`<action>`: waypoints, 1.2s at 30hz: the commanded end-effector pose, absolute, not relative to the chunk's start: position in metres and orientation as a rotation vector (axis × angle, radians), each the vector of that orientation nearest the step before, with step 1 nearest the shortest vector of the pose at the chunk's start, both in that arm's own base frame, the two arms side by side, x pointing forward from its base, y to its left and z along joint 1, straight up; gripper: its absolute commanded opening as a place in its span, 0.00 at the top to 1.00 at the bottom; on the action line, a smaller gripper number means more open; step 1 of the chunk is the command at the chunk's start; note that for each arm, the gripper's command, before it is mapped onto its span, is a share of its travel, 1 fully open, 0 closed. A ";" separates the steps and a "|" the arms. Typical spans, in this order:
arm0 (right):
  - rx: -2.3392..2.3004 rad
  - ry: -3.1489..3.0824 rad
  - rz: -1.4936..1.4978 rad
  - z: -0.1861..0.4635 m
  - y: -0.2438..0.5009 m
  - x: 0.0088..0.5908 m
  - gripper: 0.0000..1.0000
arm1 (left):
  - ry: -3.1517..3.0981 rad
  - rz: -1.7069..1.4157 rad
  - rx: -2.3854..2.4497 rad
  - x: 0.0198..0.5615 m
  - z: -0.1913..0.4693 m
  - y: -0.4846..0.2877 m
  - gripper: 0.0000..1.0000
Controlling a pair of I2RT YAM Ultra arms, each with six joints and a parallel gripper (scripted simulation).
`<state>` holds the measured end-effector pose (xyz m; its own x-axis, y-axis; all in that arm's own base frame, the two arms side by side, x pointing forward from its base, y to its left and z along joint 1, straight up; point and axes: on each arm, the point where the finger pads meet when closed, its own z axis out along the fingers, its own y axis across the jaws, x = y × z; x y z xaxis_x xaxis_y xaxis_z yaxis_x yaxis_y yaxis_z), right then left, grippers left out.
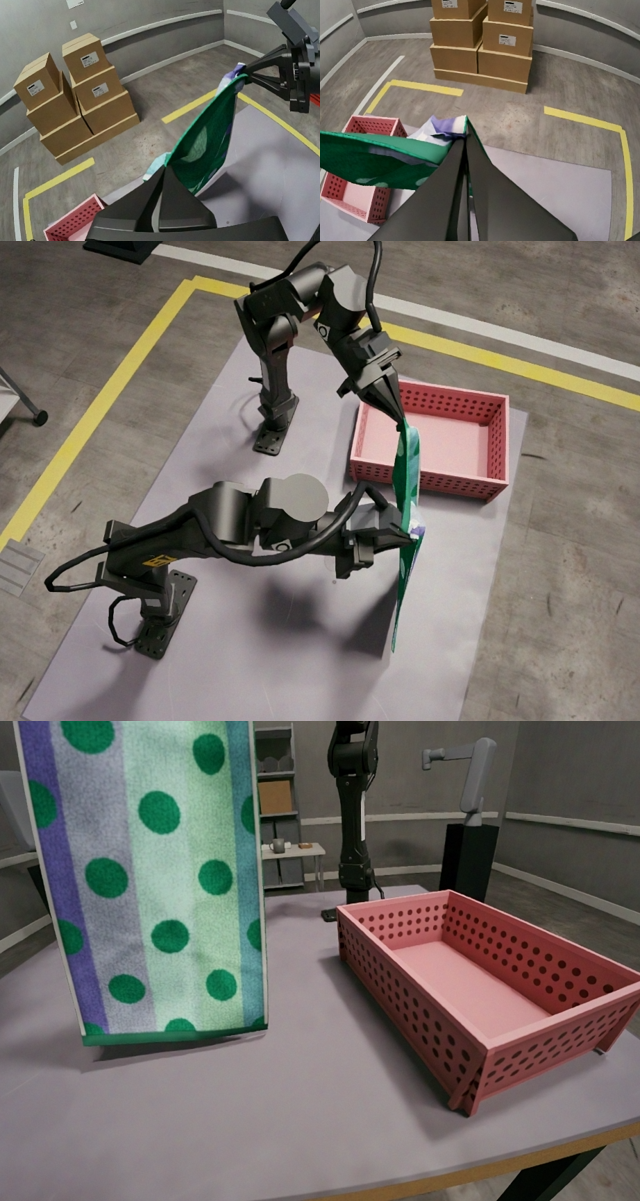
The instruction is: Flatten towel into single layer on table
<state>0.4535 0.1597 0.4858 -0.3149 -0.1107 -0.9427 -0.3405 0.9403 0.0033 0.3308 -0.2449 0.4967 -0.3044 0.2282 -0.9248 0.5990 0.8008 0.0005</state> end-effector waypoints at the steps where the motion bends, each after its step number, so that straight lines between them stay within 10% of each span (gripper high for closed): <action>1: -0.296 1.810 0.230 0.514 0.154 0.449 1.00 | 1.881 -0.403 0.587 0.333 0.504 -0.234 1.00; 36: -0.212 1.558 0.221 0.511 0.157 0.542 1.00 | 1.786 -0.343 0.438 0.432 0.508 -0.230 1.00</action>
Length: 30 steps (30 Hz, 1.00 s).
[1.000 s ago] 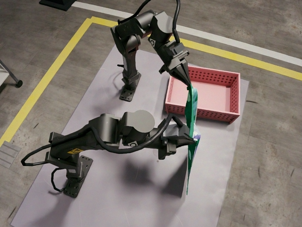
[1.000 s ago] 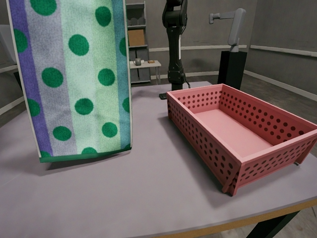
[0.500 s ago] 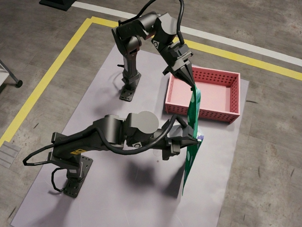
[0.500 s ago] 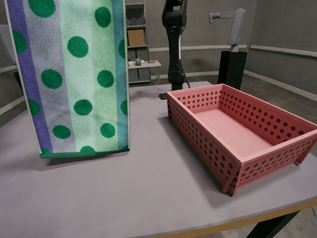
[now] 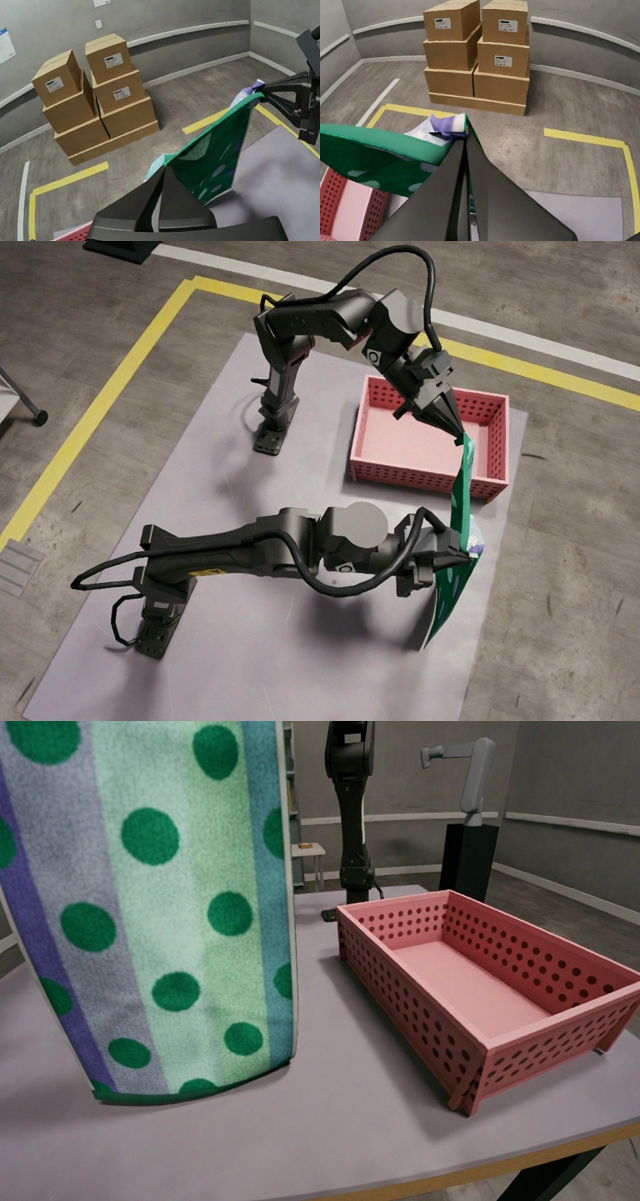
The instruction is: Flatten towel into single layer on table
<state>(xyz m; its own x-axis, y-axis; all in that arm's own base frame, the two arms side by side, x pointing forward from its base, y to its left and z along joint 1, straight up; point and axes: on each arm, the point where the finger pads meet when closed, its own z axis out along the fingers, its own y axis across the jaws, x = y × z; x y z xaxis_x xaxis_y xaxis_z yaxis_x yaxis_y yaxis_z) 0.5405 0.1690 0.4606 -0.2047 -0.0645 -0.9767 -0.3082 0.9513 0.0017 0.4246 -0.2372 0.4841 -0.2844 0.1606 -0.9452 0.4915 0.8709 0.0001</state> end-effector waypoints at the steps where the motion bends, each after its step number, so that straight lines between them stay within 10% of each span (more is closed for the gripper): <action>1: -0.213 1.558 0.221 0.511 0.157 0.542 1.00 | 1.786 -0.343 0.438 0.432 0.508 -0.230 1.00; 30: -0.128 1.038 0.238 0.510 0.165 0.615 1.00 | 1.690 -0.312 0.355 0.500 0.509 -0.225 1.00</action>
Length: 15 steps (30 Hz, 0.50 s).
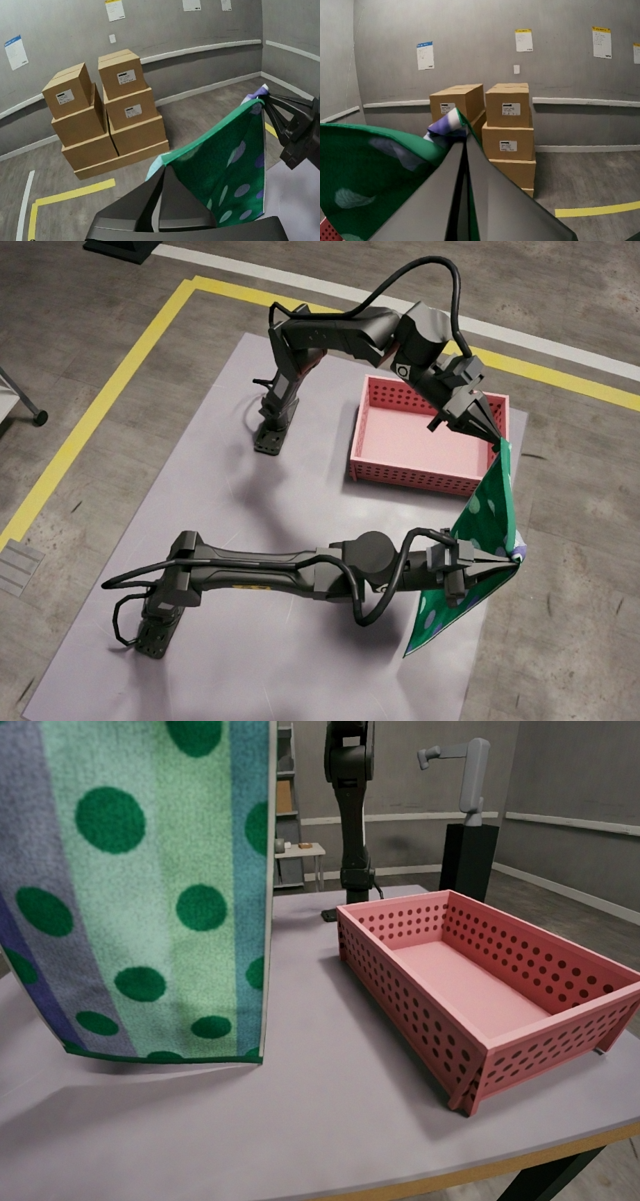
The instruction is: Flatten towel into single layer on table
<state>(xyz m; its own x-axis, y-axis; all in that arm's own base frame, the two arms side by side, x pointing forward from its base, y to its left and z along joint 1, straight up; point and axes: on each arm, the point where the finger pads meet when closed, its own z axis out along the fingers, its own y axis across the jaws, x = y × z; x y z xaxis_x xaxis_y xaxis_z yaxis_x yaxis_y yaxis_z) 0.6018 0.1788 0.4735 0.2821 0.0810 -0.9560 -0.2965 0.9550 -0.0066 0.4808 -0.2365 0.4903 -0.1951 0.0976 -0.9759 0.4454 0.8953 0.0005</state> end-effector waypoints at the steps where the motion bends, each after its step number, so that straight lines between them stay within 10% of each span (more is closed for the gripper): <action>1: -0.128 1.038 0.238 0.510 0.165 0.615 1.00 | 1.690 -0.312 0.355 0.500 0.509 -0.225 1.00; 15: -0.127 1.034 0.237 0.506 0.166 0.621 1.00 | 1.690 -0.309 0.353 0.498 0.511 -0.222 1.00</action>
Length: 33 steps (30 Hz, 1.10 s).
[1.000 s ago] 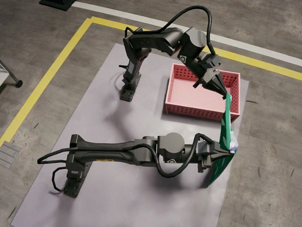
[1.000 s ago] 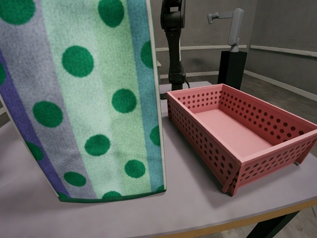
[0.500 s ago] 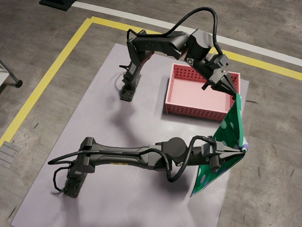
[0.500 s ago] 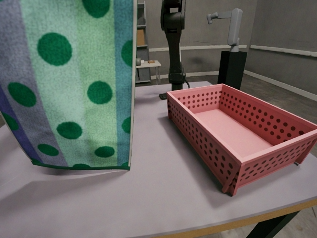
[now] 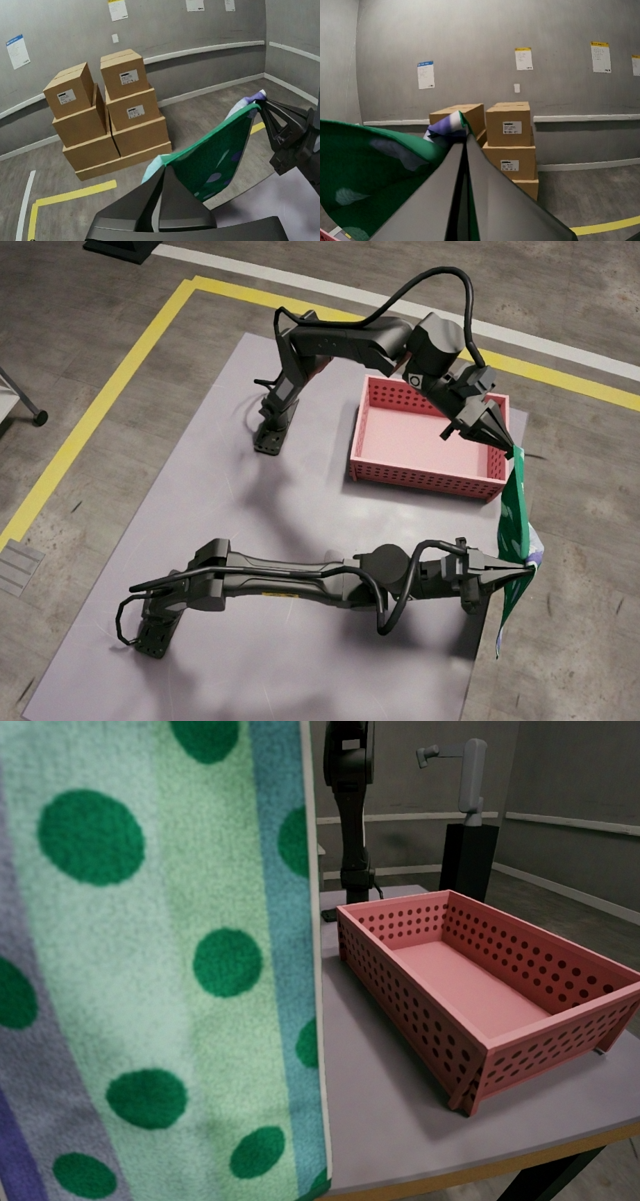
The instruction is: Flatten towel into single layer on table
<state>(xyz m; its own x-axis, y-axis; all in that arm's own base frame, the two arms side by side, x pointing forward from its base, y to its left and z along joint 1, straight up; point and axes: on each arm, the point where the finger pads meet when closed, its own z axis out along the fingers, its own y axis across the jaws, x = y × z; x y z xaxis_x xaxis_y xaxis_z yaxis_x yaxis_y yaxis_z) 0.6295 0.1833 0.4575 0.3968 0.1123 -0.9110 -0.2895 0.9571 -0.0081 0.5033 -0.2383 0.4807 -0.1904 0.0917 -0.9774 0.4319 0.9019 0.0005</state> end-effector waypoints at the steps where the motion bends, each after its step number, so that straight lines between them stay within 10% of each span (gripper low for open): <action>1: -0.128 1.040 0.237 0.505 0.166 0.622 1.00 | 1.691 -0.309 0.353 0.498 0.510 -0.222 1.00; 33: -0.143 1.151 0.230 0.486 0.162 0.609 1.00 | 1.687 -0.310 0.352 0.497 0.465 -0.222 1.00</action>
